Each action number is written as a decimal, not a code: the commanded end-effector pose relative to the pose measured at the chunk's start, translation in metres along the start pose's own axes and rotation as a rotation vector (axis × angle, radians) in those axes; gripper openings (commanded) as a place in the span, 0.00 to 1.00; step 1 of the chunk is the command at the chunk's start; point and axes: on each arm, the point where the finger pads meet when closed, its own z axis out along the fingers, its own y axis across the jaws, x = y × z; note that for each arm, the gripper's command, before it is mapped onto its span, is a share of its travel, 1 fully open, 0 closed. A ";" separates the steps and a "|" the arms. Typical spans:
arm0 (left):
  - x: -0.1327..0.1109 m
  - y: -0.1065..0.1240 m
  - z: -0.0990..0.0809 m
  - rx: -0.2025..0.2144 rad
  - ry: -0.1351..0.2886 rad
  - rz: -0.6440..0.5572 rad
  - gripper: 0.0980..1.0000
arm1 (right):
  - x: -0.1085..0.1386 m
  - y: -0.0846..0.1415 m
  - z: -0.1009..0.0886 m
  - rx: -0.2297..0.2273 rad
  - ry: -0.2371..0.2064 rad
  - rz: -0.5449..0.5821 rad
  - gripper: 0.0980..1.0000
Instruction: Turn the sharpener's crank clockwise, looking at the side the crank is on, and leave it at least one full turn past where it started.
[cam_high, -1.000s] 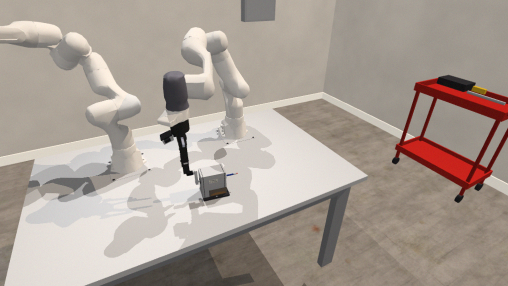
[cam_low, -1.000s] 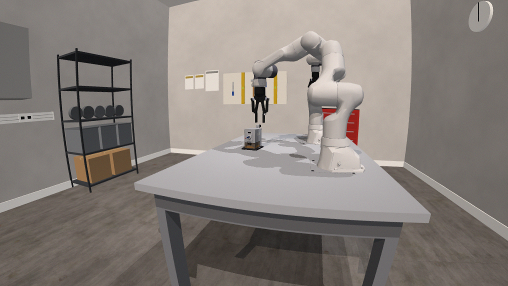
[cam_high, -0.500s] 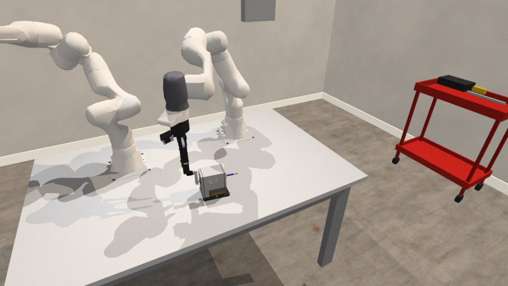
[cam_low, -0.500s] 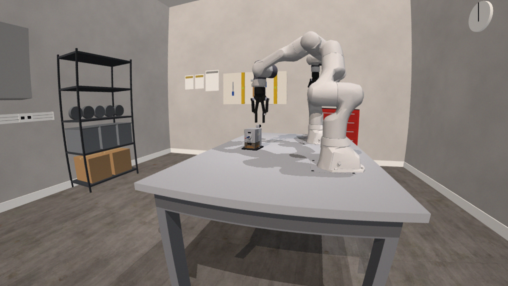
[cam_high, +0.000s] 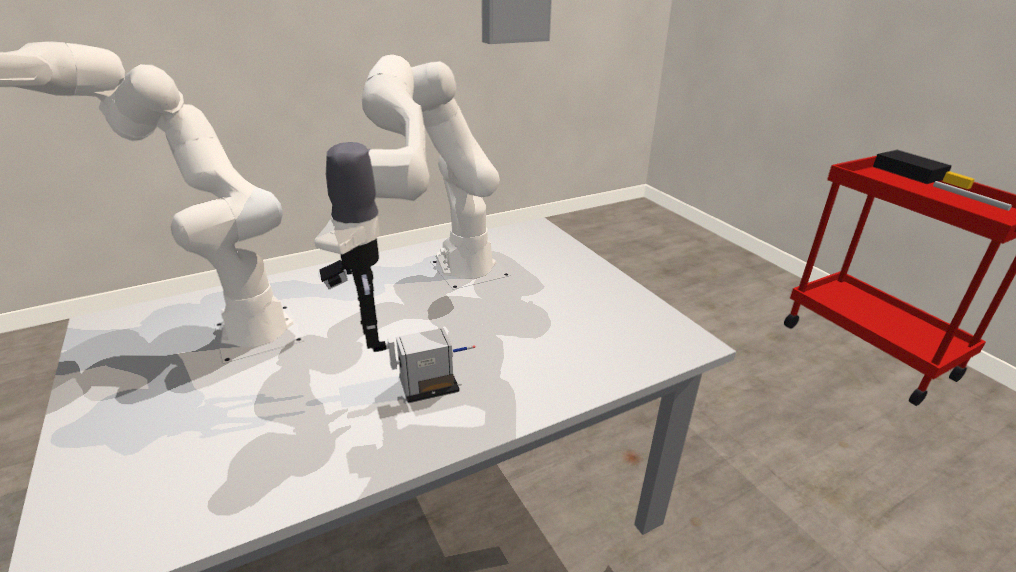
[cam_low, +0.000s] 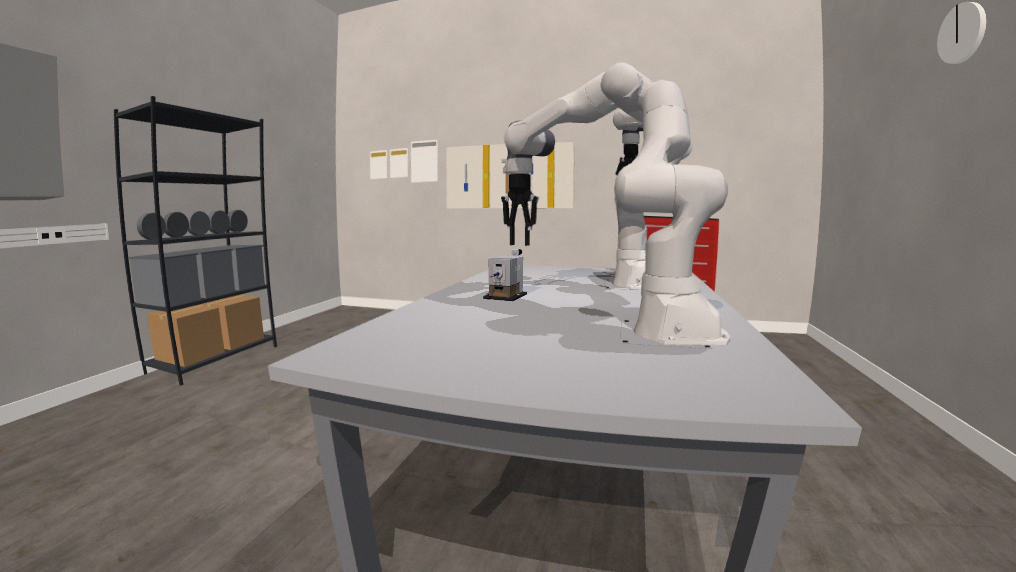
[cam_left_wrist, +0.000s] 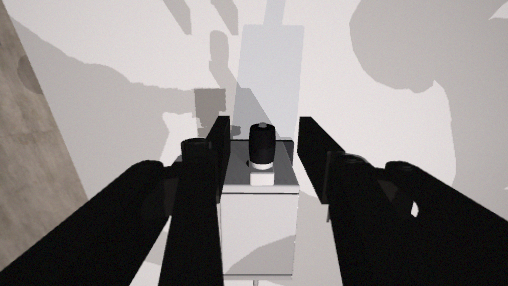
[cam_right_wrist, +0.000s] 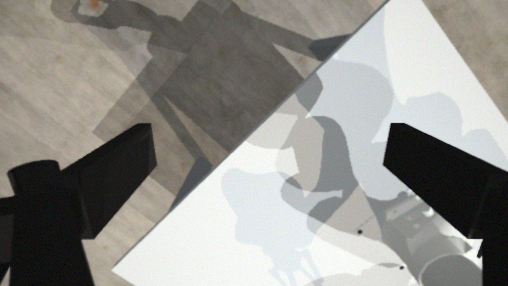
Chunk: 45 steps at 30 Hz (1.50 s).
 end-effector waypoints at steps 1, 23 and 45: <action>0.001 -0.001 0.000 0.002 0.002 0.003 0.32 | 0.000 0.001 0.000 -0.001 0.001 -0.005 1.00; 0.001 -0.001 0.000 0.002 0.002 0.003 0.32 | 0.000 0.001 0.000 -0.001 0.001 -0.005 1.00; 0.001 -0.001 0.005 0.002 0.002 0.003 0.32 | 0.000 0.001 0.000 -0.001 0.001 -0.005 1.00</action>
